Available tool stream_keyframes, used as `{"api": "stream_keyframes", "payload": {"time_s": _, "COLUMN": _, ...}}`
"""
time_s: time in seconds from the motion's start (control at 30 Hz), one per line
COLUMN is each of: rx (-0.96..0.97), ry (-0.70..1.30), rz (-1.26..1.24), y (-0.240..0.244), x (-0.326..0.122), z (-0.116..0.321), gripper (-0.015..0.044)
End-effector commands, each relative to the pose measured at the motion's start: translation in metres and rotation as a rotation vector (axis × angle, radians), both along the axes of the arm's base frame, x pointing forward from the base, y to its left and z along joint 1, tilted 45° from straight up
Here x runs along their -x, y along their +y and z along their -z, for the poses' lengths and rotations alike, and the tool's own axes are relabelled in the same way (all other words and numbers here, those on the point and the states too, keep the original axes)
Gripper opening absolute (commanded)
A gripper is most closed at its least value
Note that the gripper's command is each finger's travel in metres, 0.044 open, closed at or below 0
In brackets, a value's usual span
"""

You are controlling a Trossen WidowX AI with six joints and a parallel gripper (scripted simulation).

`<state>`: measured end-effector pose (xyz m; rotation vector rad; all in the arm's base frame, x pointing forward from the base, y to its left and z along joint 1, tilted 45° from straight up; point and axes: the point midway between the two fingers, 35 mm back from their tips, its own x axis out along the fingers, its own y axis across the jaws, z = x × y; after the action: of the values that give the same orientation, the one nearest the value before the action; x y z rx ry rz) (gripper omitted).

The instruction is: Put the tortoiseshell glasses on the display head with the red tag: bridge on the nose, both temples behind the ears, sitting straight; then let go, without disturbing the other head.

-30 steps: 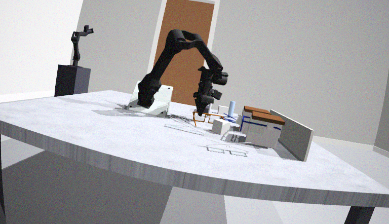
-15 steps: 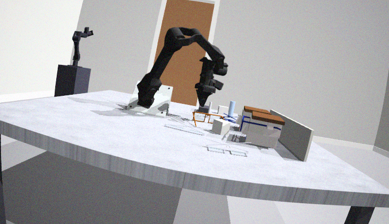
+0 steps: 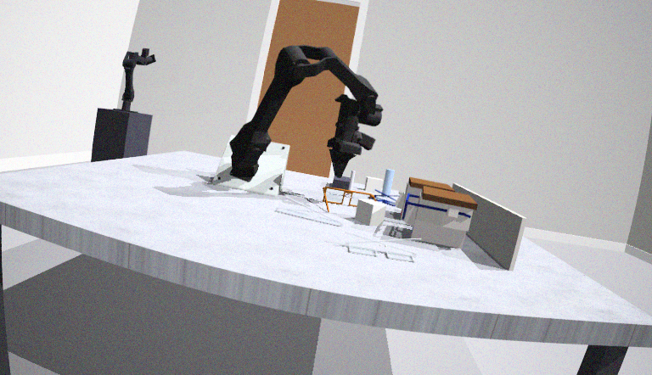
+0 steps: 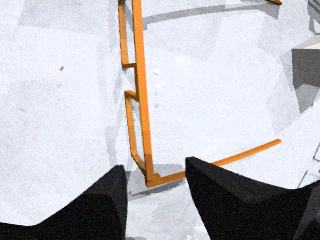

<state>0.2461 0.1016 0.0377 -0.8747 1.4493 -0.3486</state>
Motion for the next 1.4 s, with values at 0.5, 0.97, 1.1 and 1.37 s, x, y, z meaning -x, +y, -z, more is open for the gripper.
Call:
{"api": "stream_keyframes", "payload": {"time_s": 0.5, "rx": -0.005, "ry": -0.009, "rz": 0.005, "y": -0.013, "x": -0.005, "z": 0.014, "gripper": 0.0140}}
{"api": "stream_keyframes", "payload": {"time_s": 0.97, "rx": -0.004, "ry": -0.010, "rz": 0.005, "y": -0.029, "x": -0.009, "z": 0.030, "gripper": 0.0140}}
{"api": "stream_keyframes", "payload": {"time_s": 1.1, "rx": -0.003, "ry": -0.010, "rz": 0.005, "y": -0.033, "x": -0.009, "z": 0.034, "gripper": 0.0140}}
{"api": "stream_keyframes", "payload": {"time_s": 1.37, "rx": -0.002, "ry": -0.010, "rz": 0.005, "y": -0.041, "x": -0.010, "z": 0.041, "gripper": 0.0140}}
